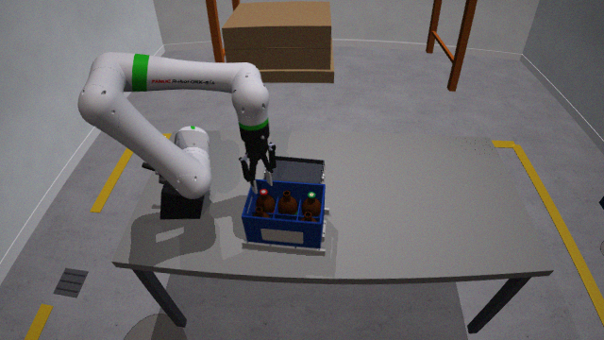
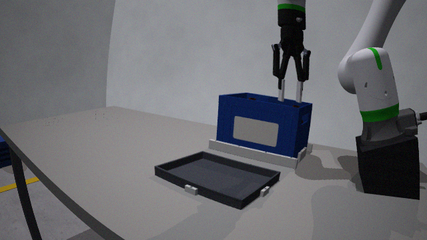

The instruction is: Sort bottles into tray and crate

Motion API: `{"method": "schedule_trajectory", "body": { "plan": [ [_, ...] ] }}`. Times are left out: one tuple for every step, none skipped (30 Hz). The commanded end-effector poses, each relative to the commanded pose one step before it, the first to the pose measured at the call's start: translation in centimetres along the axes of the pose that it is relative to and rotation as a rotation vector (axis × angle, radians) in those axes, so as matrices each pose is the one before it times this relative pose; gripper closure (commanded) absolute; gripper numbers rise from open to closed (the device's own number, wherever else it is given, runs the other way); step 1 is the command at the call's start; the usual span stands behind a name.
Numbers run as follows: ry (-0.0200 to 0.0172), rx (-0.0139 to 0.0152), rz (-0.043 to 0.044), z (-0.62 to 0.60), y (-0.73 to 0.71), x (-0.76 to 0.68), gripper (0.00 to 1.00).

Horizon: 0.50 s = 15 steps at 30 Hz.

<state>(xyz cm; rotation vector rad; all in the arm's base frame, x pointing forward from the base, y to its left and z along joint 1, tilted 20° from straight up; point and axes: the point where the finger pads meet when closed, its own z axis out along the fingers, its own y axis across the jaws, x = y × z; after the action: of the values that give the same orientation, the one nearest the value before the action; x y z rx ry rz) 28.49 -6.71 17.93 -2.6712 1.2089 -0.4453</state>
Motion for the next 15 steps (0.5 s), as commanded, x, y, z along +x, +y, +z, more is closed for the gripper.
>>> {"method": "schedule_trajectory", "body": {
  "plan": [
    [-0.00022, 0.00053, -0.00214, 0.722, -0.056, 0.042, 0.62],
    [-0.00010, 0.00004, -0.00055, 0.186, -0.008, 0.005, 0.62],
    [-0.00010, 0.00004, -0.00055, 0.186, -0.008, 0.005, 0.62],
    [-0.00010, 0.00004, -0.00055, 0.186, -0.008, 0.005, 0.62],
    [-0.00010, 0.00004, -0.00055, 0.186, -0.008, 0.005, 0.62],
    [-0.00010, 0.00004, -0.00055, 0.186, -0.008, 0.005, 0.62],
    [0.00000, 0.00000, 0.00000, 0.000, 0.000, 0.000, 0.62],
    [0.00000, 0.00000, 0.00000, 0.000, 0.000, 0.000, 0.62],
    [0.00021, -0.00005, 0.00053, -0.164, 0.019, -0.021, 0.62],
    [-0.00005, 0.00001, -0.00013, 0.070, -0.003, 0.005, 0.62],
    [-0.00005, 0.00001, -0.00013, 0.070, -0.003, 0.005, 0.62],
    [-0.00005, 0.00001, -0.00013, 0.070, -0.003, 0.005, 0.62],
    [-0.00005, 0.00001, -0.00013, 0.070, -0.003, 0.005, 0.62],
    [0.00000, 0.00000, 0.00000, 0.000, 0.000, 0.000, 0.62],
    [0.00000, 0.00000, 0.00000, 0.000, 0.000, 0.000, 0.62]
  ]
}}
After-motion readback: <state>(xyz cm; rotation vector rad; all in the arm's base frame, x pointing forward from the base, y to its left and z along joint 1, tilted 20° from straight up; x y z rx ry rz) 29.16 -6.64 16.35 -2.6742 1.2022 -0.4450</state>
